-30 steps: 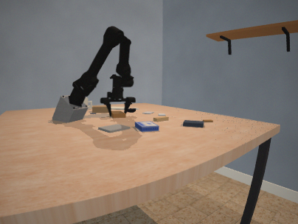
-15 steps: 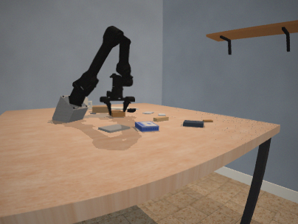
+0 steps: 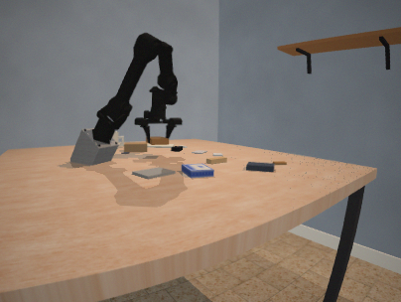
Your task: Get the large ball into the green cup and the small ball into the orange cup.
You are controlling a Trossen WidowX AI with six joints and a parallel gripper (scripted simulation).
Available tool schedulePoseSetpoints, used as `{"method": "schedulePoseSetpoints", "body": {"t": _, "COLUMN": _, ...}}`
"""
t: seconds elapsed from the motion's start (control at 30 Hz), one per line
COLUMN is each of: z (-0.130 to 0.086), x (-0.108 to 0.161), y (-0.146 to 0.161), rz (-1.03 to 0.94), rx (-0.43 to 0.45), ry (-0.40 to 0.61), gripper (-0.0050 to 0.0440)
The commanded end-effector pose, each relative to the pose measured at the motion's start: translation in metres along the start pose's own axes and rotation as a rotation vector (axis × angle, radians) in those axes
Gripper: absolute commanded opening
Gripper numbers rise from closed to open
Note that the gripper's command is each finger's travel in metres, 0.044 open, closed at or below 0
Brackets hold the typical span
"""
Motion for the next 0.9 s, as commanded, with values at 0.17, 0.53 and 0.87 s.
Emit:
{"method": "schedulePoseSetpoints", "body": {"t": 0.17, "z": 0.0019, "x": -0.0008, "y": 0.0007, "rz": 0.000, "rx": 0.011, "ry": 0.006, "gripper": 0.0000}}
{"method": "schedulePoseSetpoints", "body": {"t": 0.53, "z": 0.0019, "x": -0.0008, "y": 0.0007, "rz": 0.000, "rx": 0.011, "ry": 0.006, "gripper": 0.0000}}
{"method": "schedulePoseSetpoints", "body": {"t": 0.87, "z": 0.0019, "x": -0.0008, "y": 0.0007, "rz": 0.000, "rx": 0.011, "ry": 0.006, "gripper": 0.0000}}
Point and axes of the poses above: the point midway between the two fingers, 35 mm back from their tips, its own z axis out along the fingers, its own y axis across the jaws, x = y × z, the point moved 6 cm from there along -z, back along the fingers, and after that the axes turned 14 degrees about -z, right-handed, at the moved point
